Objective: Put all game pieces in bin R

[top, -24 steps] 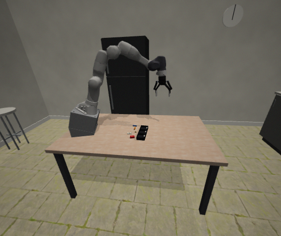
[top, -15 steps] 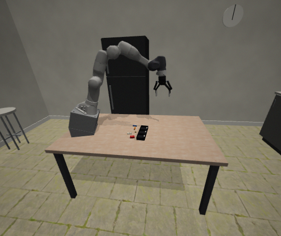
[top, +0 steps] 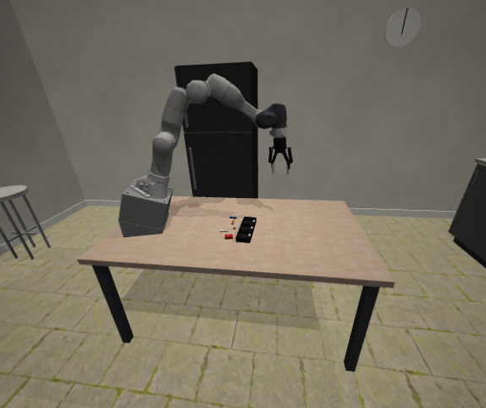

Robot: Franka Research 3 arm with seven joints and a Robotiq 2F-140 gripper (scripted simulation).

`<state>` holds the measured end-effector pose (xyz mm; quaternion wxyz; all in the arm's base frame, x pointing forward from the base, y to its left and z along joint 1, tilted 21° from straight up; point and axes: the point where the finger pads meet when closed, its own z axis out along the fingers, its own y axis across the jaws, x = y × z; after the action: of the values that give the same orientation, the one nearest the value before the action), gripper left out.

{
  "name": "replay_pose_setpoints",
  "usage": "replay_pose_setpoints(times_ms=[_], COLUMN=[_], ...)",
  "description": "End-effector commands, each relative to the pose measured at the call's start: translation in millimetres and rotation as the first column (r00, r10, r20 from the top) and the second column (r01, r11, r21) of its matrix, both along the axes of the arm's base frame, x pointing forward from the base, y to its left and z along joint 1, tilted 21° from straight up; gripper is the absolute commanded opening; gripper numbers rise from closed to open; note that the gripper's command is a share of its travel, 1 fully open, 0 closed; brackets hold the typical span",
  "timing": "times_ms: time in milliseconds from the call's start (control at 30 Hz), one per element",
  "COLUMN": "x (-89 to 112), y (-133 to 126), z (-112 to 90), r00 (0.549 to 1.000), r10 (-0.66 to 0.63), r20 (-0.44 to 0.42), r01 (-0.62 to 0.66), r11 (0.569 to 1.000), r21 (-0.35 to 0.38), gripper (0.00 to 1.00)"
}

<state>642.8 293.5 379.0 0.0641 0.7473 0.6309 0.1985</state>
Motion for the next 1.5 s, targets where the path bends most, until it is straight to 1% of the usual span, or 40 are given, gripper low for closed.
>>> replay_pose_setpoints(times_ms=[0, 233, 300, 400, 433, 467, 500, 533, 633, 700, 733, 767, 800, 867, 900, 933, 1000, 1067, 1100, 1167, 1200, 1300, 1333, 1367, 1433, 1467], x=[14.2, 32.2, 32.2, 40.0, 41.4, 41.4, 35.6, 30.5, 18.0, 9.2, 4.8, 4.7, 0.0, 0.0, -4.6, -9.3, -19.1, -25.5, -30.7, -41.0, -42.3, -58.6, -60.3, -65.9, -65.9, -71.6], y=[7.5, 17.1, 17.1, 21.1, 21.9, 21.9, 16.6, 10.2, -5.7, -19.3, -26.1, -26.4, -32.9, -32.9, -39.5, -46.1, -58.8, -67.0, -73.1, -85.2, -86.7, -104.0, -105.7, -111.1, -111.1, -116.6], z=[-28.4, -83.0, -83.0, -106.5, -110.7, -110.7, -113.6, -115.1, -118.8, -122.8, -124.8, -124.9, -127.0, -127.0, -129.2, -131.3, -135.9, -138.9, -141.4, -146.3, -146.9, -154.8, -155.6, -158.3, -158.3, -161.1], r00=[1.000, 1.000, 1.000, 1.000, 1.000, 1.000, 0.999, 0.996, 0.996, 0.986, 0.986, 0.986, 0.977, 0.977, 0.968, 0.968, 0.948, 0.943, 0.931, 0.916, 0.911, 0.884, 0.876, 0.866, 0.866, 0.841], r10=[-0.002, -0.002, -0.002, -0.002, -0.002, -0.002, -0.047, -0.079, -0.079, -0.159, -0.159, -0.159, -0.203, -0.203, -0.238, -0.238, -0.300, -0.316, -0.347, -0.379, -0.391, -0.441, -0.456, -0.471, -0.471, -0.509], r20=[0.012, 0.012, 0.012, 0.012, 0.012, 0.012, 0.001, -0.038, -0.038, -0.058, -0.058, -0.058, -0.070, -0.070, -0.080, -0.080, -0.102, -0.104, -0.117, -0.129, -0.131, -0.156, -0.159, -0.170, -0.170, -0.186], r01=[0.001, 0.001, 0.001, 0.001, 0.001, 0.001, 0.047, 0.080, 0.080, 0.162, 0.162, 0.162, 0.207, 0.207, 0.244, 0.244, 0.310, 0.325, 0.359, 0.393, 0.406, 0.461, 0.477, 0.494, 0.494, 0.536], r11=[1.000, 1.000, 1.000, 1.000, 1.000, 1.000, 0.999, 0.997, 0.997, 0.986, 0.986, 0.986, 0.976, 0.976, 0.967, 0.967, 0.947, 0.941, 0.928, 0.913, 0.907, 0.878, 0.869, 0.859, 0.859, 0.831], r21=[0.005, 0.005, 0.005, 0.005, 0.005, 0.005, 0.022, 0.018, 0.018, 0.045, 0.045, 0.045, 0.059, 0.059, 0.070, 0.070, 0.089, 0.095, 0.103, 0.113, 0.117, 0.129, 0.135, 0.137, 0.137, 0.148], gripper=[0.05, 0.05, 0.05, 0.05, 0.05, 0.05, 0.05, 0.05, 0.05, 0.05, 0.05, 0.05, 0.05, 0.05, 0.05, 0.05, 0.05, 0.05, 0.05, 0.05, 0.05, 0.05, 0.05, 0.05, 0.05, 0.05])
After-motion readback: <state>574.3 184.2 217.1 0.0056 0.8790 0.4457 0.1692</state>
